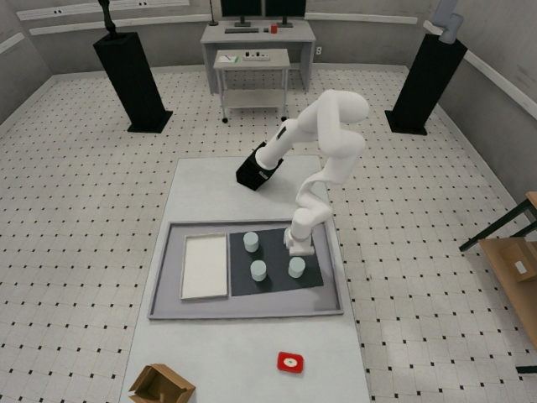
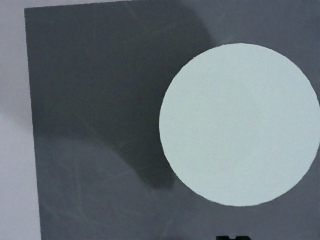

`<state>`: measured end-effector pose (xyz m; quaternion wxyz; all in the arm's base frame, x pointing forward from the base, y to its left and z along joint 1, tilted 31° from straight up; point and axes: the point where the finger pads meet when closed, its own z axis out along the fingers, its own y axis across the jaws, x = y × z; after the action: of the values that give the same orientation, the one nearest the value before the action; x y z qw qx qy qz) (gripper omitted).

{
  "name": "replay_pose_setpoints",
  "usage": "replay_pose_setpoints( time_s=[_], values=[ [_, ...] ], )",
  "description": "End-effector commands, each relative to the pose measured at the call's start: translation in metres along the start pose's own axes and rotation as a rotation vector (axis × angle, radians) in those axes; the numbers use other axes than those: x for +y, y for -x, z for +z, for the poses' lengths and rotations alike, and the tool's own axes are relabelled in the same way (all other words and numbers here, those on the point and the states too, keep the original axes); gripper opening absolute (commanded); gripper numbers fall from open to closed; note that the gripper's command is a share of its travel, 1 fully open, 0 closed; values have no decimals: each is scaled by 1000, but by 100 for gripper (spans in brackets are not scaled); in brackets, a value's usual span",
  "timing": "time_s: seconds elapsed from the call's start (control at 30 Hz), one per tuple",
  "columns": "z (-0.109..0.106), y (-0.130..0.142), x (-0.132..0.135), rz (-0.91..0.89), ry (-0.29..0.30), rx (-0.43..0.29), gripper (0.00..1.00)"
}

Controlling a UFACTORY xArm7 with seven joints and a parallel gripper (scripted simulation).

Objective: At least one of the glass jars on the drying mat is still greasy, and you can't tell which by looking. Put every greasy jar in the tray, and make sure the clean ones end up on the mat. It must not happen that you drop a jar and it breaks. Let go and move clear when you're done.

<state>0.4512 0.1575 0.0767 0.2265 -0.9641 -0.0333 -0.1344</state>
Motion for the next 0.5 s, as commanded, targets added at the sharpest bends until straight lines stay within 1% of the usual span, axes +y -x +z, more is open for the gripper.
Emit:
replay_pose_setpoints(
  time_s=[0.0, 0.47],
  values=[
    [0, -2, 0, 0, -1, 5, 0],
    [0, -6, 0, 0, -1, 5, 0]
  ],
)
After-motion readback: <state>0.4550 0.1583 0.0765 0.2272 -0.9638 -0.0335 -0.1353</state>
